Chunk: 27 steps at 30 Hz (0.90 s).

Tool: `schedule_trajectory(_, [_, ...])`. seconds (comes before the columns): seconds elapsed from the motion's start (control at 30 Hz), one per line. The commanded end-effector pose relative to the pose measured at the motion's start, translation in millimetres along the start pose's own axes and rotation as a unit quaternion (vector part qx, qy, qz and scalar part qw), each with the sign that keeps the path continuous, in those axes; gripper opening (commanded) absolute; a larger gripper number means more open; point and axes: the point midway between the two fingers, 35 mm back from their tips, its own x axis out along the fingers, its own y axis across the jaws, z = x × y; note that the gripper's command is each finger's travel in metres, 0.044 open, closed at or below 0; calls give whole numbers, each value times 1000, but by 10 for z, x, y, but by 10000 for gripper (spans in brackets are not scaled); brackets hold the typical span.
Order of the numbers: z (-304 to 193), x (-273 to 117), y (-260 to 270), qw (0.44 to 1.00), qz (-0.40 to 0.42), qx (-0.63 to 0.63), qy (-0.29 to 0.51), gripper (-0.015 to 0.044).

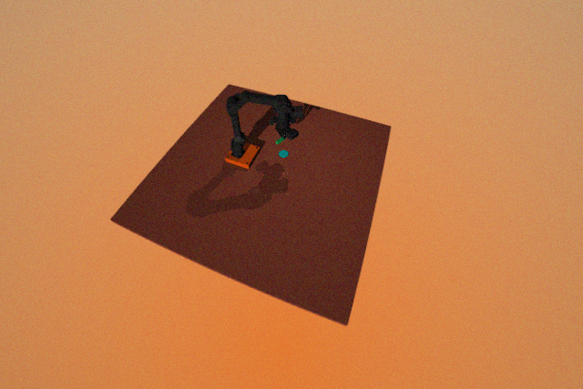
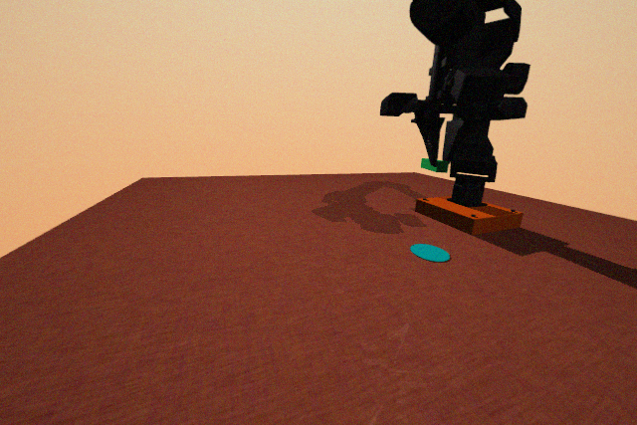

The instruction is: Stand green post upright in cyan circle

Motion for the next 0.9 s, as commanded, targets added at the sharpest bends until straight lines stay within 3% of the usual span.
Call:
schedule_trajectory(0.0, [29,-11,46,1000,0,-20,0,23])
schedule_trajectory(0.87, [93,71,-33,998,5,19,-59,23])
